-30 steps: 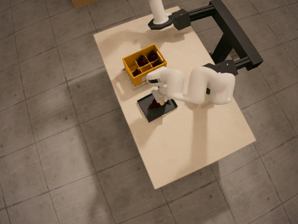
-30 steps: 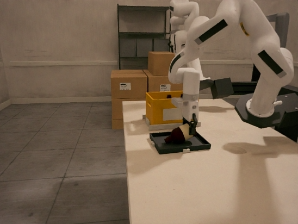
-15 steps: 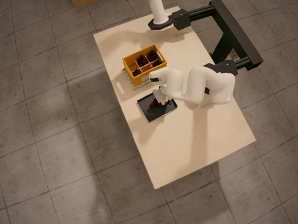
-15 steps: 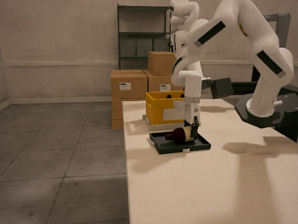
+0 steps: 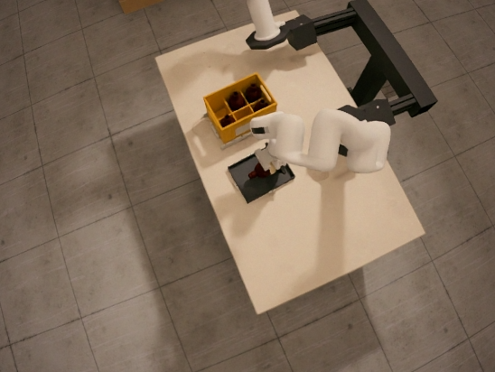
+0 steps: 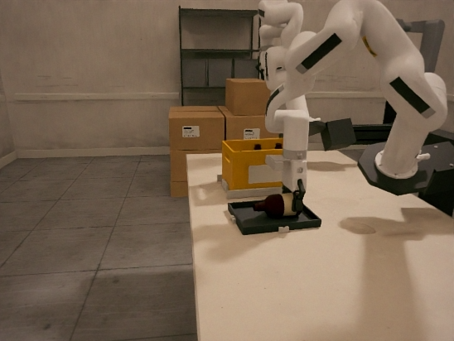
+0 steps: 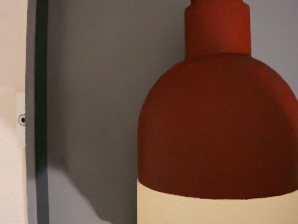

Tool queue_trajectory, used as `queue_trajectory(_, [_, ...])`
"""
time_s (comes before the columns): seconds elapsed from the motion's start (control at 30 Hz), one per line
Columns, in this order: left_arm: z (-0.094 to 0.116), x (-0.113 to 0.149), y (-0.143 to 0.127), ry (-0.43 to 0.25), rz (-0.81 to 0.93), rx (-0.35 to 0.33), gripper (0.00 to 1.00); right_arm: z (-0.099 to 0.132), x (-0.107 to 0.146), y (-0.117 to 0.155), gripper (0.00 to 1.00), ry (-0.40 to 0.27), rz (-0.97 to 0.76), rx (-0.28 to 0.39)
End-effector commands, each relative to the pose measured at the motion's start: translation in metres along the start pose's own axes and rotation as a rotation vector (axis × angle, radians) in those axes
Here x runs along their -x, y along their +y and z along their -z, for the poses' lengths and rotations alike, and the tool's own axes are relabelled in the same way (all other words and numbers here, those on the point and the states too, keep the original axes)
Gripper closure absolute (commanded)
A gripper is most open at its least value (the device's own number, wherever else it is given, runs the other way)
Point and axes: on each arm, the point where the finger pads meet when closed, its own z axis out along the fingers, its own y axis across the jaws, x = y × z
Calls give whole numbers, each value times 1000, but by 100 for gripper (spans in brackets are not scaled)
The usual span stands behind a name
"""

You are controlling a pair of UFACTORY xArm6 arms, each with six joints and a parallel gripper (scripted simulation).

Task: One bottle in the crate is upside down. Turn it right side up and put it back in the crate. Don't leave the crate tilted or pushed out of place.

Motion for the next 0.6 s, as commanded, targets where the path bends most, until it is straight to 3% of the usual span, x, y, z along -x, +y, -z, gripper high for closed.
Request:
queue_trajectory(0.0, [-1,1,0,2,0,0,14,2,-1,0,0,4,0,0])
queue_trajectory(0.57, [-6,4,0,2,0,0,14,2,-1,0,0,4,0,0])
